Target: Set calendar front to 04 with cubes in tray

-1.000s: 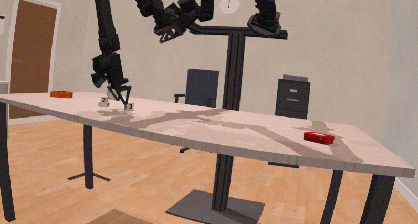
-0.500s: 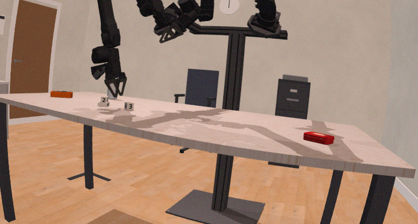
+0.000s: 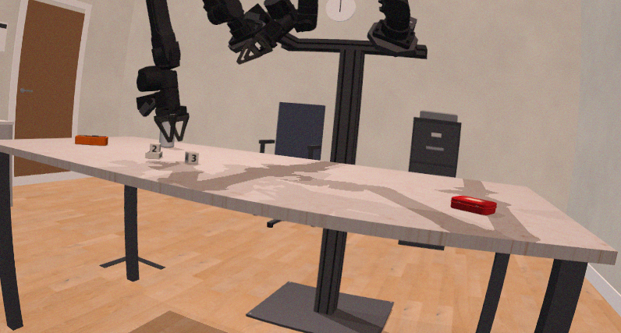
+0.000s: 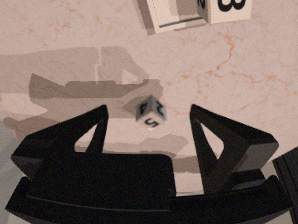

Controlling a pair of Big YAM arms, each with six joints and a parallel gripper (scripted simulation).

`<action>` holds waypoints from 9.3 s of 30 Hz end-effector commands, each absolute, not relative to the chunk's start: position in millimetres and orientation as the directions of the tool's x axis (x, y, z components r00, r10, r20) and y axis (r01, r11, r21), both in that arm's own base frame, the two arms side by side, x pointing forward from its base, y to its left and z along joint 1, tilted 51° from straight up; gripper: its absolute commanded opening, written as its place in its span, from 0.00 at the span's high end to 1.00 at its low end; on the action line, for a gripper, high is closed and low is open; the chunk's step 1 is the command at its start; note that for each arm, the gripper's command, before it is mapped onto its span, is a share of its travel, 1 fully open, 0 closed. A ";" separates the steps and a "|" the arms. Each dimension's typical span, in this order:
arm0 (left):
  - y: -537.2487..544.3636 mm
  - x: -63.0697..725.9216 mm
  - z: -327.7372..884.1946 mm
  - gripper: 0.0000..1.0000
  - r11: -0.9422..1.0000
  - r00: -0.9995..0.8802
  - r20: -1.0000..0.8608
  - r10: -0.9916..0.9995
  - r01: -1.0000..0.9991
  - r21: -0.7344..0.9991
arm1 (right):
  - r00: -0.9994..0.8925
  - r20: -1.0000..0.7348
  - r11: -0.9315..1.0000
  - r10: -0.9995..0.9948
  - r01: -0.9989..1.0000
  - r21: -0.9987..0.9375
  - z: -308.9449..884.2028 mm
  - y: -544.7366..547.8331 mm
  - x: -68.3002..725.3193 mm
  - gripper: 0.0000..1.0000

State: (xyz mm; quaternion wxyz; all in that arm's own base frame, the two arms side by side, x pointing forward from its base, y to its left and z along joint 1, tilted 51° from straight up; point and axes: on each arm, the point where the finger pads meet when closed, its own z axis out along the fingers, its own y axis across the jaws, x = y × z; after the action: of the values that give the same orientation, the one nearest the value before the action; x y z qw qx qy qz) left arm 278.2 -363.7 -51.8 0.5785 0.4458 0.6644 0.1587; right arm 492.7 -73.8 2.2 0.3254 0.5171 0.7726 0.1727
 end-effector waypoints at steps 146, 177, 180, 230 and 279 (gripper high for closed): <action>-442.1 256.9 -108.8 0.00 0.138 0.461 -0.518 0.720 0.637 0.759 | -0.685 -0.397 0.715 -0.611 -0.262 -0.648 -21.9 -238.2 410.4 0.74; -457.1 250.1 -147.6 0.00 0.101 0.470 -0.489 0.734 0.637 0.765 | -0.679 -0.721 0.948 -0.137 0.120 -0.293 -56.0 -260.5 400.8 0.74; -457.1 250.1 -147.6 0.00 0.101 0.470 -0.489 0.734 0.637 0.765 | -0.646 -0.763 0.956 0.007 0.229 -0.185 -49.4 -263.8 401.4 0.74; -457.1 250.1 -147.6 0.00 0.101 0.470 -0.489 0.734 0.637 0.765 | 0.115 -0.306 0.148 0.945 0.684 0.714 -52.2 -267.7 400.6 0.74; -457.1 250.1 -147.6 0.00 0.101 0.470 -0.489 0.734 0.637 0.765 | 0.107 -0.291 0.138 0.951 0.695 0.706 -62.0 -259.6 404.2 0.45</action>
State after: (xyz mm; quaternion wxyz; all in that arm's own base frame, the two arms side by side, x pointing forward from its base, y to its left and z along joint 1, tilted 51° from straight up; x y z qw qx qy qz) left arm 249.5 -451.4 -154.4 0.5290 0.6736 0.5138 0.0494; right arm 408.7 -270.2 -65.3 0.3945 0.6328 0.6462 0.1626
